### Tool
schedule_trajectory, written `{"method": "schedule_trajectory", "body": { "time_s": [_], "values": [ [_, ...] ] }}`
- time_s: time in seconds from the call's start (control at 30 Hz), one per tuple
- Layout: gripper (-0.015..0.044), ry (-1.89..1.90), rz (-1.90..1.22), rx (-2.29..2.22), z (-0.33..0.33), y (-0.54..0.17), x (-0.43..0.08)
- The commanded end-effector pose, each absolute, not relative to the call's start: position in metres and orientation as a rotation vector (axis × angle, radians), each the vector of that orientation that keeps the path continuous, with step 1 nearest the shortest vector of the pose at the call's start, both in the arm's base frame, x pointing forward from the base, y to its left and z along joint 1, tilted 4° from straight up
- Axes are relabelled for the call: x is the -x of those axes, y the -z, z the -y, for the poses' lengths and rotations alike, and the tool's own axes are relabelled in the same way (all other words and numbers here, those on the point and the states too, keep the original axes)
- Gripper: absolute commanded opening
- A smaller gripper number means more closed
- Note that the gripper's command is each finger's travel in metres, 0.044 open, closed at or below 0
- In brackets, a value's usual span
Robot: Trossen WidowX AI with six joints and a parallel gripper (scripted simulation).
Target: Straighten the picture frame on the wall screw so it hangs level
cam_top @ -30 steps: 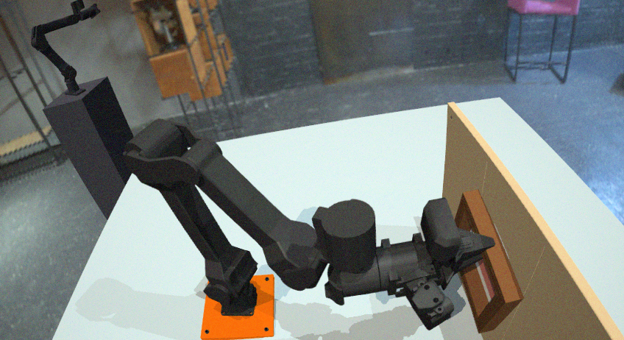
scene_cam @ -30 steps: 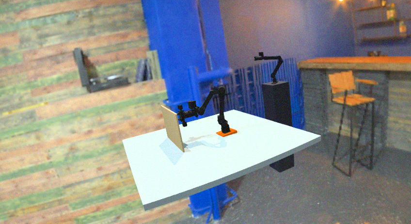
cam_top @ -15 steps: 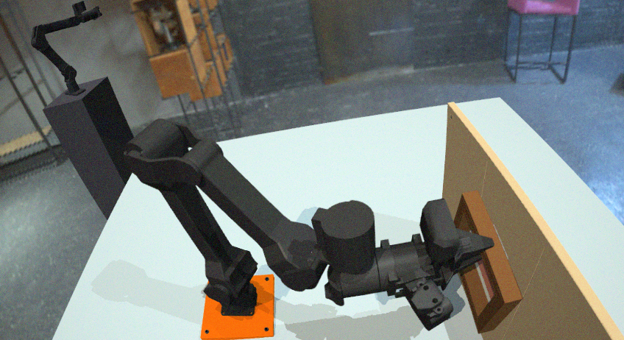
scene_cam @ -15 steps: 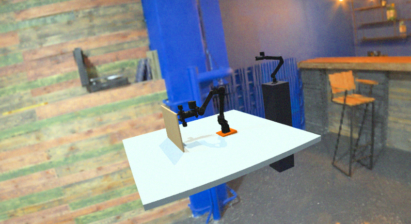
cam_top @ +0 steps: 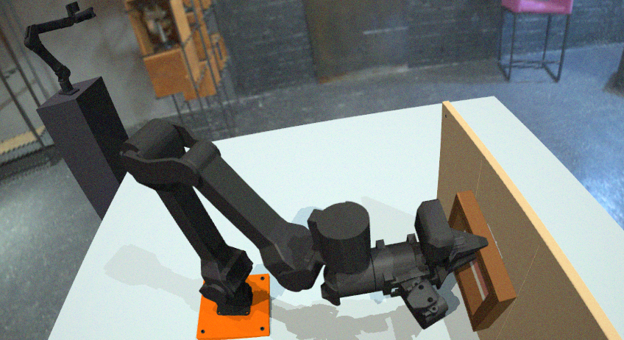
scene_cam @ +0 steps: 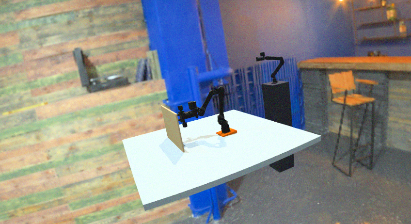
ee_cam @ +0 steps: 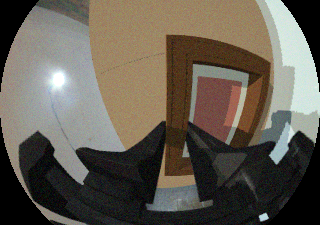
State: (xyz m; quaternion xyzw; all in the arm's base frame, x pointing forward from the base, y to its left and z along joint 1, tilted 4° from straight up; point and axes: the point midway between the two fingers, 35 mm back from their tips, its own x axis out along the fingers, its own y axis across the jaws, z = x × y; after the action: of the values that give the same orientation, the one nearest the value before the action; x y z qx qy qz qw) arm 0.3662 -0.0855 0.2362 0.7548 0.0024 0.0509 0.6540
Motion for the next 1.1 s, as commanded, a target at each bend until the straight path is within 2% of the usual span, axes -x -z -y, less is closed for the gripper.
{"method": "schedule_trajectory", "body": {
  "time_s": [0.0, 1.07],
  "values": [
    [0.0, -0.117, 0.003, -1.707, 0.0859, -0.2363, -0.3664],
    [0.0, -0.112, 0.0, -1.608, 0.0849, -0.2349, -0.3663]
  ]
}}
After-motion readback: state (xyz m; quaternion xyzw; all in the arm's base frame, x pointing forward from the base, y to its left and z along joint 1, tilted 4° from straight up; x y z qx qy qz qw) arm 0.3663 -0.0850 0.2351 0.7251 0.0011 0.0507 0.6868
